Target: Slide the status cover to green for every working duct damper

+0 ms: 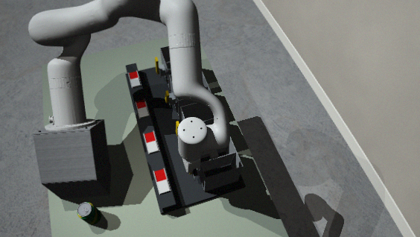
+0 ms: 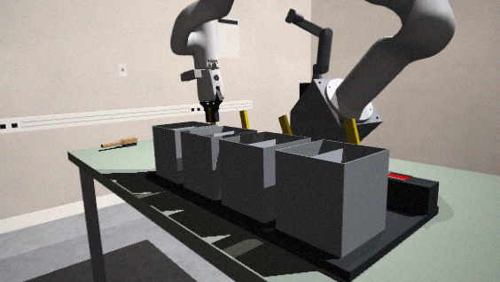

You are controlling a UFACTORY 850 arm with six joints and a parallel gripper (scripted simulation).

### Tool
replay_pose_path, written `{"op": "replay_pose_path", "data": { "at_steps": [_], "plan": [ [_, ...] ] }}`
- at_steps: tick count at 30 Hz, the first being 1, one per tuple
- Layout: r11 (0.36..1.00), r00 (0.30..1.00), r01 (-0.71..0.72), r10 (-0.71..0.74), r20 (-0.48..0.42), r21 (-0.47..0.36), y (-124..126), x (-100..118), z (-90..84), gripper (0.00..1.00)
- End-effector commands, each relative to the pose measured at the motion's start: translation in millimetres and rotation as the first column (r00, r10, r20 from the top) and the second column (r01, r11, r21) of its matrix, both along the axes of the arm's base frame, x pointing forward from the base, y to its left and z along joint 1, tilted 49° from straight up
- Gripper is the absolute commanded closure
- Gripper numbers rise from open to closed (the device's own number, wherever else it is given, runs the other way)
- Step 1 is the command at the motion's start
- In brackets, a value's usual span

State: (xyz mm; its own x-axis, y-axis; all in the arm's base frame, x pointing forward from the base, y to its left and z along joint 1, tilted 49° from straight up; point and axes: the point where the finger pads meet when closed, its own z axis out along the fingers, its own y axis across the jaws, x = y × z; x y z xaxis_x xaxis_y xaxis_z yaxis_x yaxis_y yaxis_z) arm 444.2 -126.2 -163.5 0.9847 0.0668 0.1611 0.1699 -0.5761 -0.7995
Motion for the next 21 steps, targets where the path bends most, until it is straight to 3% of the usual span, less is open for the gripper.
{"op": "replay_pose_path", "data": {
  "at_steps": [1, 21],
  "plan": [
    [1.000, 1.000, 0.001, -0.001, 0.002, 0.000, -1.2, 0.9, 0.4, 0.81],
    [0.999, 1.000, -0.007, 0.007, -0.001, 0.048, -3.9, 1.7, -3.6, 0.81]
  ]
}}
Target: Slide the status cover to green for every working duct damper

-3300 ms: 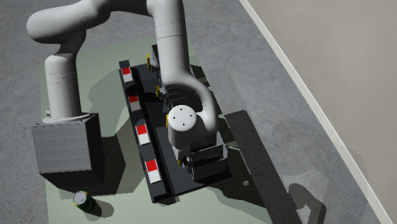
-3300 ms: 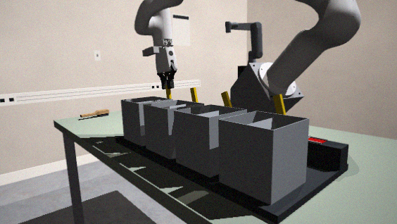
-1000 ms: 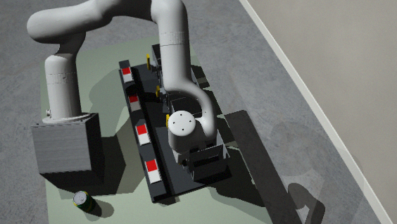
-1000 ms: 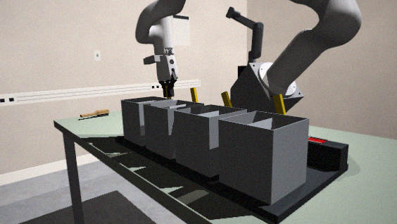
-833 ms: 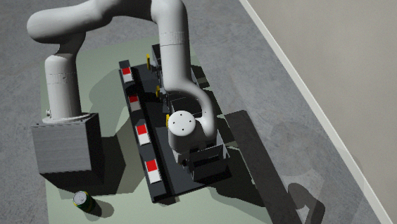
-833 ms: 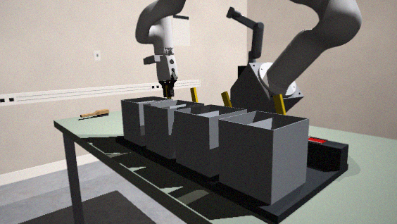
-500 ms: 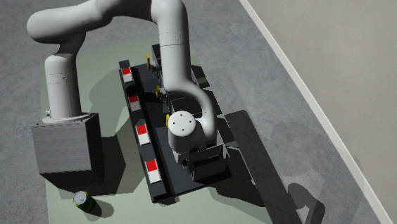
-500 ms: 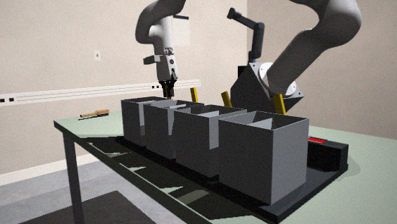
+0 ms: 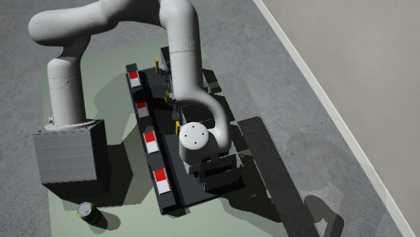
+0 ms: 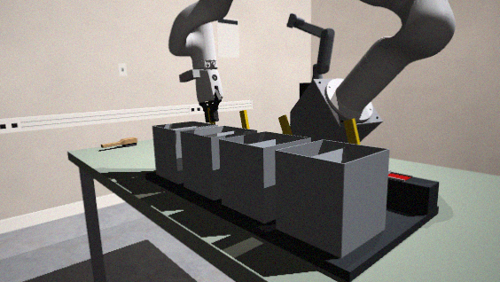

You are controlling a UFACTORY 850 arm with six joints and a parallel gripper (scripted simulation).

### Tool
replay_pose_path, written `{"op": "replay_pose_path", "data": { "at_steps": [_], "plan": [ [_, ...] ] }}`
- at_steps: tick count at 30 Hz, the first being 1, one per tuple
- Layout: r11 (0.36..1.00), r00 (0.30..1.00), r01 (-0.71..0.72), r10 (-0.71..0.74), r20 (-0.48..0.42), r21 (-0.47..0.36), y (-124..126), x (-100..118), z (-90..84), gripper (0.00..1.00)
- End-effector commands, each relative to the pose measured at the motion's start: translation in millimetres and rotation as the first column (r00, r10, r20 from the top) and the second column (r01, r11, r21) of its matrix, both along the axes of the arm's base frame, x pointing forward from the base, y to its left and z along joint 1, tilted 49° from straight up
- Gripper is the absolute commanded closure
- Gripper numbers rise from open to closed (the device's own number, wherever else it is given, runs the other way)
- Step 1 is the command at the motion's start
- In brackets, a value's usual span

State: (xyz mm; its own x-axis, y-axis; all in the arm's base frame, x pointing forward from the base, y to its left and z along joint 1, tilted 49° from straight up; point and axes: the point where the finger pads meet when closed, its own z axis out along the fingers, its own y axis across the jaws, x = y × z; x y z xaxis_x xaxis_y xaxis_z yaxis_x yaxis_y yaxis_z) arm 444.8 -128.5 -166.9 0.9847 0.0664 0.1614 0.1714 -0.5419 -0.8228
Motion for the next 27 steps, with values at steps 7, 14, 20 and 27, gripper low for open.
{"op": "replay_pose_path", "data": {
  "at_steps": [7, 14, 20, 27],
  "plan": [
    [0.999, 1.000, -0.008, 0.008, -0.002, 0.053, -4.0, 1.9, -4.2, 0.81],
    [0.994, 1.000, -0.017, 0.018, -0.005, 0.110, -6.8, 2.8, -9.2, 0.81],
    [0.989, 1.000, -0.023, 0.024, -0.007, 0.145, -8.3, 3.5, -12.3, 0.81],
    [0.978, 0.999, -0.032, 0.034, -0.009, 0.204, -10.6, 4.5, -17.8, 0.81]
  ]
}}
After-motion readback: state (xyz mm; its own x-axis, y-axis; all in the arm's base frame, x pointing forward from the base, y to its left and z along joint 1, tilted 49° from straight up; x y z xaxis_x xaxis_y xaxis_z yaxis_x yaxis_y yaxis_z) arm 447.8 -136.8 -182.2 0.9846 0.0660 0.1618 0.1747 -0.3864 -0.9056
